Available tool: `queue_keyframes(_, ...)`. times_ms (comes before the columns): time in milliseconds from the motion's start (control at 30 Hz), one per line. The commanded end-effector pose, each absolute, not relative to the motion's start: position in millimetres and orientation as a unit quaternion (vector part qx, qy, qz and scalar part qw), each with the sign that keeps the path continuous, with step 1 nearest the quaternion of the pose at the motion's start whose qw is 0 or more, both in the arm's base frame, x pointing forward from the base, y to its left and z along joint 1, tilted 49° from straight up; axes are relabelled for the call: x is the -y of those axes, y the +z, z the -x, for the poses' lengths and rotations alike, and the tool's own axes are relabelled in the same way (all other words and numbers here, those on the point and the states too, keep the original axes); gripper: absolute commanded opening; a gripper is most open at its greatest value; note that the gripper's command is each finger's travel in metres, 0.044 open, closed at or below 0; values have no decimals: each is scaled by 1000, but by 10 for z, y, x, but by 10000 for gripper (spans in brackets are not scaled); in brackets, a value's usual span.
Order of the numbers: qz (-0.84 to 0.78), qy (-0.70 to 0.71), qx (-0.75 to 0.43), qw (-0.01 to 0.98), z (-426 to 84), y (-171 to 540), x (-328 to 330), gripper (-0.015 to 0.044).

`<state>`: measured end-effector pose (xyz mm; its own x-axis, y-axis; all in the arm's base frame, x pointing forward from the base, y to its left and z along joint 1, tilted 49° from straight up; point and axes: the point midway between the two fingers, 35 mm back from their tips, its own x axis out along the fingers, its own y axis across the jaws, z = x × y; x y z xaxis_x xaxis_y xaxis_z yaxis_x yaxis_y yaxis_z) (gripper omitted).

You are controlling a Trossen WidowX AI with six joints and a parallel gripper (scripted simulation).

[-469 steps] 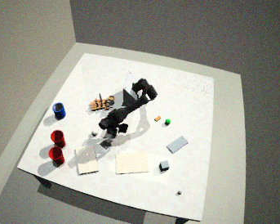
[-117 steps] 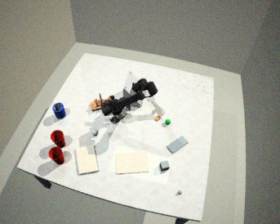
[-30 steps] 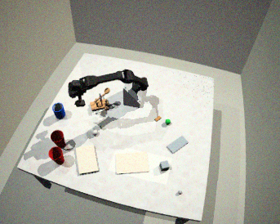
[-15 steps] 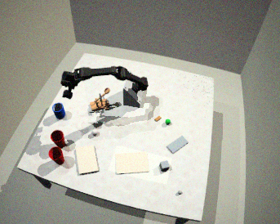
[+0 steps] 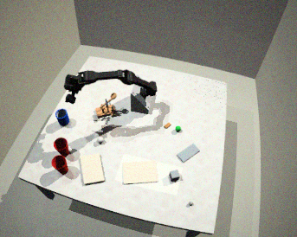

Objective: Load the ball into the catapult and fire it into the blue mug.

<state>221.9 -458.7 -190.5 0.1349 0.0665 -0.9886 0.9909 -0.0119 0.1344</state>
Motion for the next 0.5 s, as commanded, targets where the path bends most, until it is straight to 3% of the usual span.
queue_keyframes(0,-552,-451,-477,514,-2226,-1901,4598,440)
queue_keyframes(467,-551,-450,-480,514,-2219,-1905,4588,440)
